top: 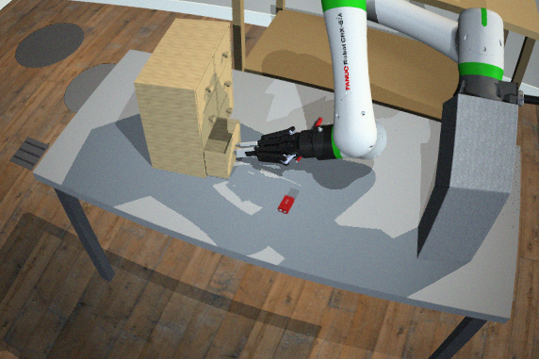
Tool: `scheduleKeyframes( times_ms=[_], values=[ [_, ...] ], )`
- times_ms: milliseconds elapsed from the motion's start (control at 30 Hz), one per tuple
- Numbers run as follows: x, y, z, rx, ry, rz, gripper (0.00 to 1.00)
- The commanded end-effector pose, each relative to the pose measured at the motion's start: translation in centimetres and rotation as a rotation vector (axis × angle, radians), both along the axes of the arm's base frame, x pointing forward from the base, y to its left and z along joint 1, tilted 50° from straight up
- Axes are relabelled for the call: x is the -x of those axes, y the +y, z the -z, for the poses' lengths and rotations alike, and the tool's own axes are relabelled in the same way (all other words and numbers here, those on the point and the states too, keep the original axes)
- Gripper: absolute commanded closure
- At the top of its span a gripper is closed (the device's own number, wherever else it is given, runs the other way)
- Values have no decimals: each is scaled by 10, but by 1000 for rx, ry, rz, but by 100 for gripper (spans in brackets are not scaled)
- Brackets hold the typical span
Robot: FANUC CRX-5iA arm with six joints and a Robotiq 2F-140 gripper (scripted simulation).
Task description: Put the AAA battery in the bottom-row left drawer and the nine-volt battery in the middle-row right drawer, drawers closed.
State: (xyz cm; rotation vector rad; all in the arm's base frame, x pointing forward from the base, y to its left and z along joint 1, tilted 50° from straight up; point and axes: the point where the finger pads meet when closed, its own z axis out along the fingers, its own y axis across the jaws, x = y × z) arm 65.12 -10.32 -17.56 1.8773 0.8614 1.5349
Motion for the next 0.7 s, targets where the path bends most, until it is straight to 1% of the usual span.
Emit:
scheduleKeyframes(
  times_ms=[0,500,600,667],
  values=[
    [0,0,0,0,0,0,92],
    [0,0,0,0,0,0,92],
    [0,0,0,0,0,0,87],
    [0,0,0,0,0,0,87]
  ],
)
